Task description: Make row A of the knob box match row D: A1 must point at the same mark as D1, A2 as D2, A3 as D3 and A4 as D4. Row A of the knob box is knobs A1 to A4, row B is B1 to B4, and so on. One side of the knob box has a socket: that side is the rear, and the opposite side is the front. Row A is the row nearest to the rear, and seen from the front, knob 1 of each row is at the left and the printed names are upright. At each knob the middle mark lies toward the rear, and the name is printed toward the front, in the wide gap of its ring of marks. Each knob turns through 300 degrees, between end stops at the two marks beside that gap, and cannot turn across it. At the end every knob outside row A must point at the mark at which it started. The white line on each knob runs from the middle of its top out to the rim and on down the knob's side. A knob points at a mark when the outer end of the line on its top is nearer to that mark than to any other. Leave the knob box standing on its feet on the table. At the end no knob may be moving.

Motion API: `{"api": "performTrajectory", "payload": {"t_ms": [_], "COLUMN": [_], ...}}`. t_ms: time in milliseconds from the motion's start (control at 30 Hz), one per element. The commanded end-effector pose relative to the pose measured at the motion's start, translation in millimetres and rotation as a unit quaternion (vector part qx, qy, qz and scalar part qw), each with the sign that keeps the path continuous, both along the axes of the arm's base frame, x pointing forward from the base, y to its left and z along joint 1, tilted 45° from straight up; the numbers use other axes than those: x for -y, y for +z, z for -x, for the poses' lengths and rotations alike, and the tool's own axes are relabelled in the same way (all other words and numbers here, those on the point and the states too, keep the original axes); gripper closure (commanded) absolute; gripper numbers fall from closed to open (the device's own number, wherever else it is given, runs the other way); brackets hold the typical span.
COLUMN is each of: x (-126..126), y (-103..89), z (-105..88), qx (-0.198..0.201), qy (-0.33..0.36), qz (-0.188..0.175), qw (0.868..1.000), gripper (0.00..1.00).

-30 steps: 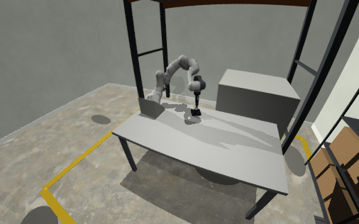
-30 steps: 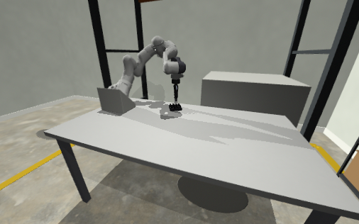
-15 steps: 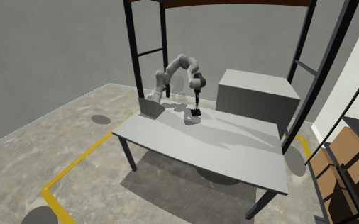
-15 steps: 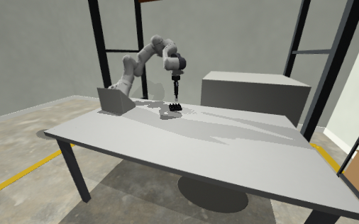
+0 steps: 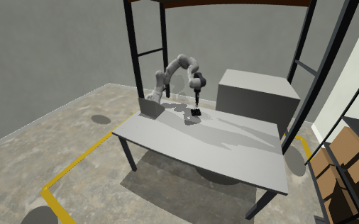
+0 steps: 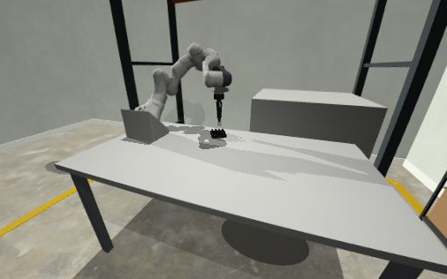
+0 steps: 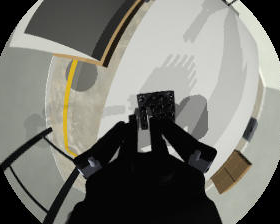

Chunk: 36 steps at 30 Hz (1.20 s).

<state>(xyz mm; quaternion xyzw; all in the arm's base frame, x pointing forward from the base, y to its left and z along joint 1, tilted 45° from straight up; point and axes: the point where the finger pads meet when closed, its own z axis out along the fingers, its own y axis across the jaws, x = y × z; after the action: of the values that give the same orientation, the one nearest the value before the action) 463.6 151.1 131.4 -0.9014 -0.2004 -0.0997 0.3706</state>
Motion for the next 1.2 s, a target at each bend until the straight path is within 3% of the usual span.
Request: {"api": "performTrajectory", "payload": {"t_ms": [0,100,733,1167], "x": [1.7,2.7,4.8,6.7], "y": [1.1,2.0,3.9,5.6], "z": [0.6,1.0,1.4,1.6], "qx": [0.011,0.062,0.154,0.232], "qy": [0.013,0.064,0.157,0.235], "qz": [0.001,0.003,0.006,0.009], "qw": [1.0,0.996,0.975,0.944], "gripper": [0.88,0.88,0.88,0.88]}}
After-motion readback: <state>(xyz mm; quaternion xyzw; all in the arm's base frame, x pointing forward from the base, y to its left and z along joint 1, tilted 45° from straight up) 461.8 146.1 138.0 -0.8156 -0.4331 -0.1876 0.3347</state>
